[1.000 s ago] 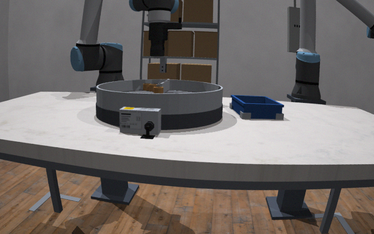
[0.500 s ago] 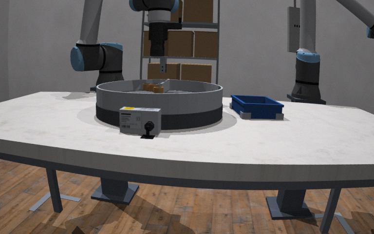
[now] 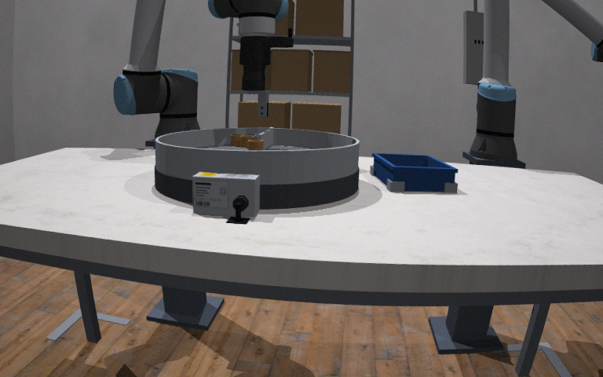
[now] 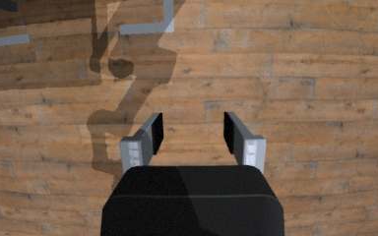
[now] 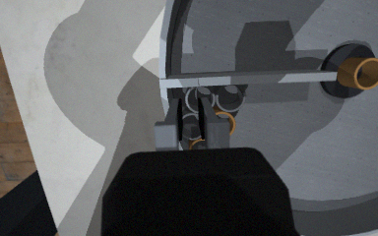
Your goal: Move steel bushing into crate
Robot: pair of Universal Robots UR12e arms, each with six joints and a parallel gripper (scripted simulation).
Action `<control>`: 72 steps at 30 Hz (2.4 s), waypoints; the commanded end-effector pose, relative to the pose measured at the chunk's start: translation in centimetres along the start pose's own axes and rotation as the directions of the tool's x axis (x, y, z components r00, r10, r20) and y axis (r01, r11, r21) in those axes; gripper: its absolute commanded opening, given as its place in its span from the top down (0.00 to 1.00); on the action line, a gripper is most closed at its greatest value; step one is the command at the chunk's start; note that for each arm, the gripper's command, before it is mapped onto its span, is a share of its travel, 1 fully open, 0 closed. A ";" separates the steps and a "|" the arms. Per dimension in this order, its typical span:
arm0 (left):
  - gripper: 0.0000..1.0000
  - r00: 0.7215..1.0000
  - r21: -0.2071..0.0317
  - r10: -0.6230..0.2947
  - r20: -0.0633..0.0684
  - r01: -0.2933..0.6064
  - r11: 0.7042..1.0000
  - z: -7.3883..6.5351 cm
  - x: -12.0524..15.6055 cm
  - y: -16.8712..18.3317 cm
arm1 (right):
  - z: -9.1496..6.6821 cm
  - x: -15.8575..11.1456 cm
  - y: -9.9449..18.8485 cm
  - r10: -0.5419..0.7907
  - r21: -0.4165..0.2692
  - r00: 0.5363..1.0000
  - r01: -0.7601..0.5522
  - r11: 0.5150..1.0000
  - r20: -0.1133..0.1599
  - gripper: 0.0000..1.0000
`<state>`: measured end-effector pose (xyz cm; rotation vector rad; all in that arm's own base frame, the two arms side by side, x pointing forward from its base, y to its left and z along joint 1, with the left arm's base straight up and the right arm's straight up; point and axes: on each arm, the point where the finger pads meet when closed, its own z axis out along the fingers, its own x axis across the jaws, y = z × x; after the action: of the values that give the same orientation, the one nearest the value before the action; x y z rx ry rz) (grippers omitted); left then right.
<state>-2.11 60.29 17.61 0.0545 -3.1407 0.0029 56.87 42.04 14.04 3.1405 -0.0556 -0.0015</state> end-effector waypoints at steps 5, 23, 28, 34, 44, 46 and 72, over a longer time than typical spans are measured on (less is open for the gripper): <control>0.00 1.000 -0.002 0.000 0.000 0.000 1.000 -0.1 0.0 0.1 | -0.1 0.0 0.0 0.000 0.001 1.000 0.000 1.000 -0.001 0.61; 0.00 1.000 -0.002 0.000 0.000 0.000 1.000 -0.1 0.0 0.1 | 2.2 0.1 0.0 0.000 0.001 1.000 0.000 1.000 -0.001 0.61; 0.00 1.000 -0.002 0.000 0.000 0.000 1.000 -0.1 0.0 0.1 | 2.2 0.1 0.0 0.000 0.001 1.000 0.000 1.000 -0.001 0.61; 0.00 1.000 -0.002 0.000 0.000 0.000 1.000 -0.1 0.0 0.1 | 2.2 0.1 0.0 0.000 0.001 1.000 0.000 1.000 -0.001 0.61; 0.00 1.000 -0.002 0.000 0.000 0.000 1.000 -0.1 0.0 0.1 | 2.2 0.1 0.0 0.000 0.001 1.000 0.000 1.000 -0.001 0.61; 0.00 1.000 -0.002 0.000 0.000 0.000 1.000 -0.1 0.0 0.1 | 2.2 0.1 0.0 0.000 0.001 1.000 0.000 1.000 -0.001 0.61; 0.00 1.000 -0.002 0.000 0.000 0.000 1.000 -0.1 0.0 0.1 | 3.8 0.1 0.0 0.000 0.001 1.000 0.000 1.000 -0.001 0.61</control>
<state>-2.11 60.29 17.61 0.0545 -3.1407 0.0029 56.89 42.02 10.67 3.1405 -0.0551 -0.0017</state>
